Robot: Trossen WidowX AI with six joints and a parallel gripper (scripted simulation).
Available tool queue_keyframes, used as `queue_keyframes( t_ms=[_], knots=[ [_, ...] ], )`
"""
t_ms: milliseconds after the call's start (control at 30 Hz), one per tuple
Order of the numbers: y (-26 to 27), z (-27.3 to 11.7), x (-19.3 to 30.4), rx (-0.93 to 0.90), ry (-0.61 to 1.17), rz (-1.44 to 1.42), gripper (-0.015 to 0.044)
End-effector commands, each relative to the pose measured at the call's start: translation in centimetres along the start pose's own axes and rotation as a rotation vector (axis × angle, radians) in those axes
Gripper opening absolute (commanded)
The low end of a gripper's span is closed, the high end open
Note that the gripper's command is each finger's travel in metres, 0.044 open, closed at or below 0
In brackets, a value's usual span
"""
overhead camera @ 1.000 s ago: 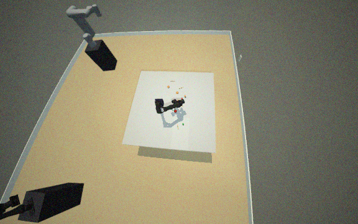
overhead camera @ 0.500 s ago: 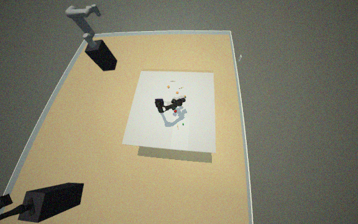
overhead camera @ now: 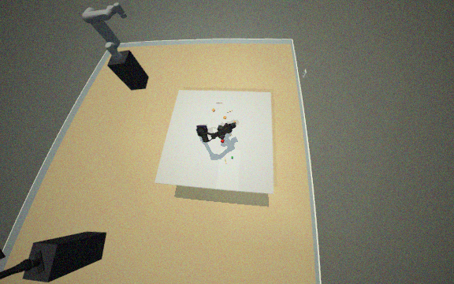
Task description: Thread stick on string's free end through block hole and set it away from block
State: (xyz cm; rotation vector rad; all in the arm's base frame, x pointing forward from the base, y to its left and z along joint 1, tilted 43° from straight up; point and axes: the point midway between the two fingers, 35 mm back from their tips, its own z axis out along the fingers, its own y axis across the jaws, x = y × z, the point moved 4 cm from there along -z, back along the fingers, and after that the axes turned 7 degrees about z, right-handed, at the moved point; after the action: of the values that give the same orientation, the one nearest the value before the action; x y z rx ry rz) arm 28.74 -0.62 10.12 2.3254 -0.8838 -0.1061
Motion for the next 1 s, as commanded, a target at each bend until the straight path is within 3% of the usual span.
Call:
queue_keyframes(
  t_ms=[0, 967],
  knots=[
    [0.0, 0.0, 0.0, 0.000, -0.001, 0.005, 0.0000],
    [-0.5, -1.1, 2.9, 0.025, 0.048, 0.002, 0.0000]
  ],
)
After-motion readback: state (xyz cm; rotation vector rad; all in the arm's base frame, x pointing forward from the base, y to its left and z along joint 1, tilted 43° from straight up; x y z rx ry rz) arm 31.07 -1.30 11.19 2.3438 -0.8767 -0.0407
